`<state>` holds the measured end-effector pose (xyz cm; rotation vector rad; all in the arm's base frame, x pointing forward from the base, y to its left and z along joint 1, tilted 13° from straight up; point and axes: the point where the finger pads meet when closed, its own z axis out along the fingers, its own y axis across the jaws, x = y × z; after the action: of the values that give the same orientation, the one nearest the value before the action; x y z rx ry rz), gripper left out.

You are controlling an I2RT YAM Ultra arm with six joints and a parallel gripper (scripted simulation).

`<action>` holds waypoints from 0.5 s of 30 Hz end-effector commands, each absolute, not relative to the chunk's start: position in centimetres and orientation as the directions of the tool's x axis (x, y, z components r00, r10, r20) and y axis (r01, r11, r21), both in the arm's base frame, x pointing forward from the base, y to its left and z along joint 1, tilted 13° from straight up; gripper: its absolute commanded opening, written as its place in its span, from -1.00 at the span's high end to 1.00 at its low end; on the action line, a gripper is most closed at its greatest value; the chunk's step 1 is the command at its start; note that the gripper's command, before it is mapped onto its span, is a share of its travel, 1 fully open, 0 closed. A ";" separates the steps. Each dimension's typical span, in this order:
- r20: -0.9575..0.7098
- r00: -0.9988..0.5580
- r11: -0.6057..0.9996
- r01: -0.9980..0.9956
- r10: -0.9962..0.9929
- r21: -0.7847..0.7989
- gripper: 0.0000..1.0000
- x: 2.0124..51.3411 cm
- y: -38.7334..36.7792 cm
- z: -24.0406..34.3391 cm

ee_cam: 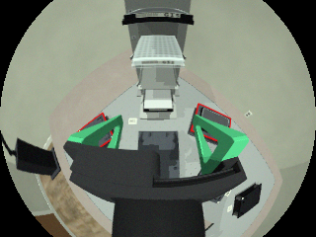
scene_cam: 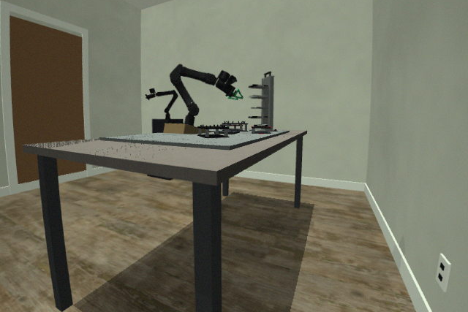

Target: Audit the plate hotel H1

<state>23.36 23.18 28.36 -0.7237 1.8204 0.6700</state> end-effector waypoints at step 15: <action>-0.941 -0.295 0.663 -0.739 -0.166 0.115 -1.00 23.5 23.9 25.9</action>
<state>23.33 23.41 26.06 -0.7280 1.8355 0.6664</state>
